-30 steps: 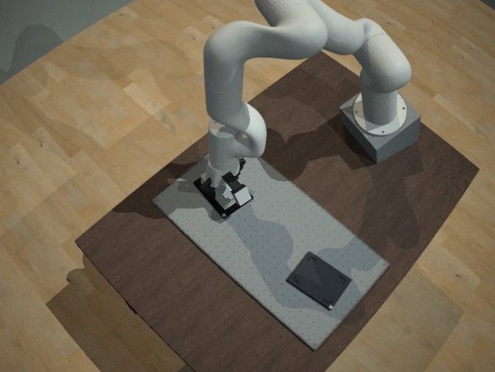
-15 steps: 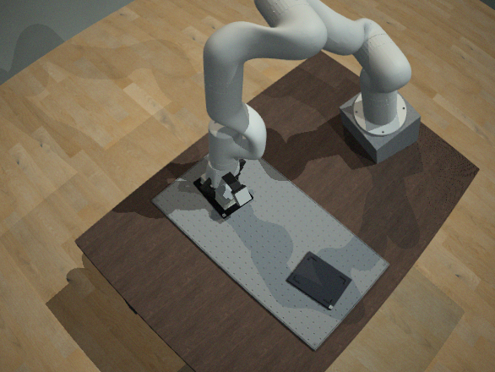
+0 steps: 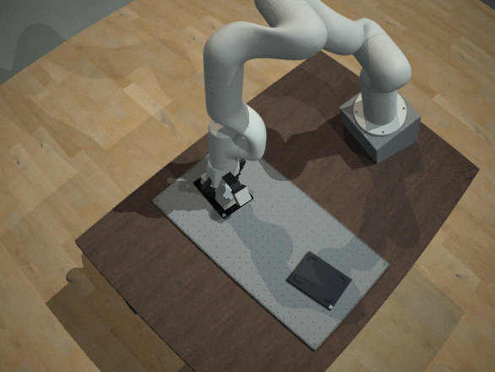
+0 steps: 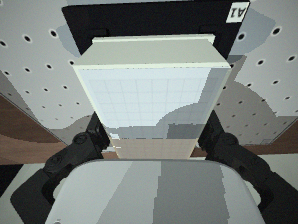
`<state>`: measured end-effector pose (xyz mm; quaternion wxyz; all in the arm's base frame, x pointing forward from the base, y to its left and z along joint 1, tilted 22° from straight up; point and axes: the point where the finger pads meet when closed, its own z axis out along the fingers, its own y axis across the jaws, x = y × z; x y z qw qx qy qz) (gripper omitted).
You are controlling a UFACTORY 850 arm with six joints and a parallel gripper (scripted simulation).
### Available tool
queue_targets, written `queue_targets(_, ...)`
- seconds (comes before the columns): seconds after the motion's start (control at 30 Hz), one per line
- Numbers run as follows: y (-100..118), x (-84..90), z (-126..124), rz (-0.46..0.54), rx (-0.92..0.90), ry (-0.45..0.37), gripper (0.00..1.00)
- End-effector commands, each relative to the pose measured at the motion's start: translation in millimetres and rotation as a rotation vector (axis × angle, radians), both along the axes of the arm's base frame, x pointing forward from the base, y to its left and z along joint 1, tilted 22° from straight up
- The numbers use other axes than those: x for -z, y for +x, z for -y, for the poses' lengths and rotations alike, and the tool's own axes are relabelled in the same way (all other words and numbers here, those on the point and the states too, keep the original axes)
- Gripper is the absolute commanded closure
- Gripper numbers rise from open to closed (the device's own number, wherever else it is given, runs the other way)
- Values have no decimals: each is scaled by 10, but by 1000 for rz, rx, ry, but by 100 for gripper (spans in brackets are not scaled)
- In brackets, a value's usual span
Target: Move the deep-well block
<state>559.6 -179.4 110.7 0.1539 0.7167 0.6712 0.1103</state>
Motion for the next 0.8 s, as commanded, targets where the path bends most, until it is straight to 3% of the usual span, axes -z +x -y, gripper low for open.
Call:
queue_targets(0.0, 5, -7, 2, 2, 0, -1, 0)
queue_targets(0.4, 5, -7, 2, 2, 0, -1, 0)
queue_targets(0.63, -64, -178, -13, 2, 0, -1, 0)
queue_targets(0.77, -64, -178, -13, 2, 0, -1, 0)
